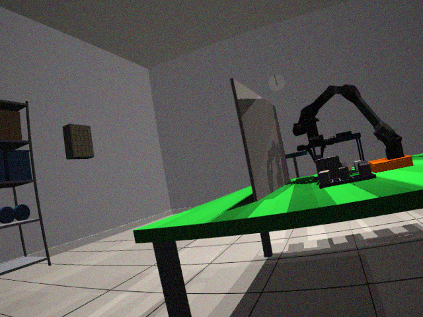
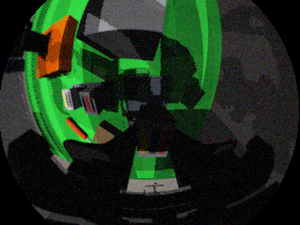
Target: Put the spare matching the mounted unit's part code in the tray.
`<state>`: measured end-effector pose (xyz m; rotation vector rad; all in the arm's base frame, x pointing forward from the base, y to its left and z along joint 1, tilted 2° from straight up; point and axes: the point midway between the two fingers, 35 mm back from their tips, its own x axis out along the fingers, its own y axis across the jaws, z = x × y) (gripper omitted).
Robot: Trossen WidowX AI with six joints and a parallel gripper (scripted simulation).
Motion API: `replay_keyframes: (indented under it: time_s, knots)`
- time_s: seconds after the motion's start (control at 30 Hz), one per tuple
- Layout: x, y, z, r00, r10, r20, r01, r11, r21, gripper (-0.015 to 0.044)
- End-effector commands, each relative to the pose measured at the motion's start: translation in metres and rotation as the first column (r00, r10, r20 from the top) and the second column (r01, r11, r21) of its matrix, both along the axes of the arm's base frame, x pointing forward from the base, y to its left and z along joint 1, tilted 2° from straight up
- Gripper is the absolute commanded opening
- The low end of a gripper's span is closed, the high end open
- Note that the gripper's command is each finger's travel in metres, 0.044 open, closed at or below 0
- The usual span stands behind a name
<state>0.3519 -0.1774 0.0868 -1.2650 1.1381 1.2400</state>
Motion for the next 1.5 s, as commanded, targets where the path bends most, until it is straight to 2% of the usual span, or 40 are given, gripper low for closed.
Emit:
replay_keyframes:
  time_s: [0.0,1.47]
  knots:
    - [0.0,0.0,-0.003,1.0,-0.001,0.002,0.001,1.0,0.002,0.0]
    - [-0.001,0.002,-0.037,1.0,-0.001,0.001,0.001,1.0,0.002,0.0]
